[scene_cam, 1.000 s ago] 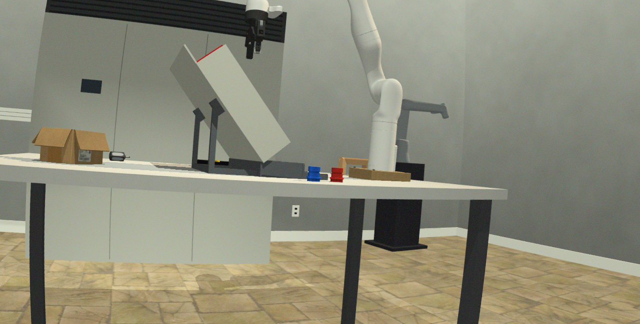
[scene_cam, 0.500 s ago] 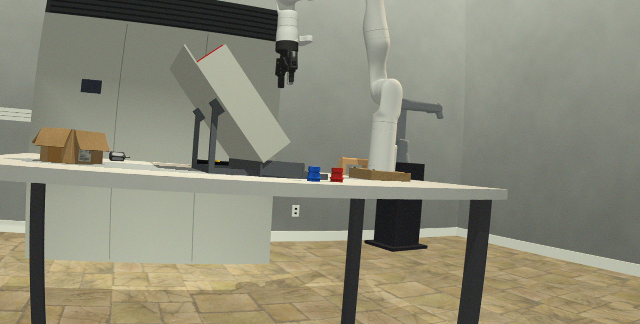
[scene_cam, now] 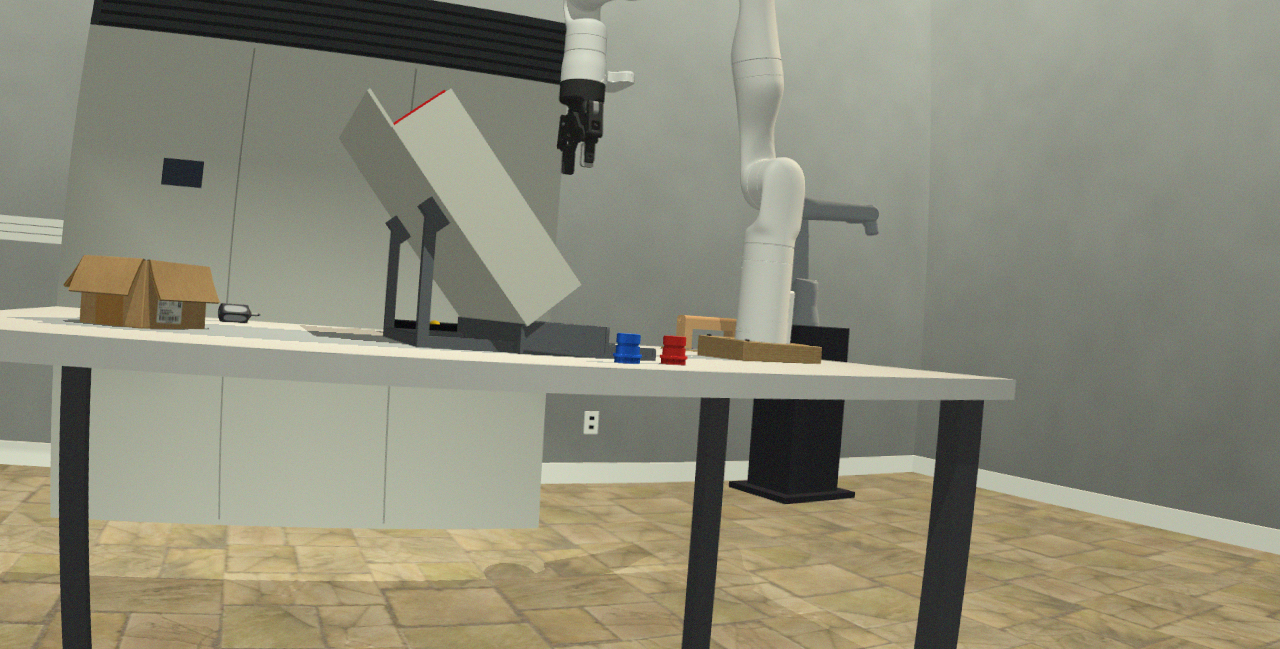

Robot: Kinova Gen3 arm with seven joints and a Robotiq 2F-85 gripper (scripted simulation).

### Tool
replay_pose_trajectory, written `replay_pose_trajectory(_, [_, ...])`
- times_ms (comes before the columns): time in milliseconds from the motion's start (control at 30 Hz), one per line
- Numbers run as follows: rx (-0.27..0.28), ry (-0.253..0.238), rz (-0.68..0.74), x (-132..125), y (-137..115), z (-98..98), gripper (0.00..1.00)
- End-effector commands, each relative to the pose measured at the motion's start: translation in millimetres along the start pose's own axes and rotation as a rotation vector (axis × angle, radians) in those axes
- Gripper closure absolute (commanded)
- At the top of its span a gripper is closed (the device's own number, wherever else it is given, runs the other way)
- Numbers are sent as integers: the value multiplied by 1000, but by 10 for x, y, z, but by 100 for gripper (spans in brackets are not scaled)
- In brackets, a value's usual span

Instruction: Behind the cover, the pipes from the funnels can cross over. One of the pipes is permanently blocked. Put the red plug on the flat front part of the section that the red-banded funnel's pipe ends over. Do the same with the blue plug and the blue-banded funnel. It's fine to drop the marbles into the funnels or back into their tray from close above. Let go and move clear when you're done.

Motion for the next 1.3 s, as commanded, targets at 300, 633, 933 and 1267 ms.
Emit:
replay_pose_trajectory(300, [-2, 0, 0, 0, 2, -6, 0])
replay_pose_trajectory(633, [-2, 0, 0, 0, 2, -7, 0])
replay_pose_trajectory(933, [-2, 0, 0, 0, 2, -7, 0])
replay_pose_trajectory(1267, [-2, 0, 0, 0, 2, -7, 50])
Point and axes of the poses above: the point where the finger pads meet when closed, its own z axis out along the fingers, its own x axis across the jaws, y = z × x, the point moved 2 cm from there along -z, back along the fingers, and after that the axes turned 10 degrees about -z, right-handed, at the moved point
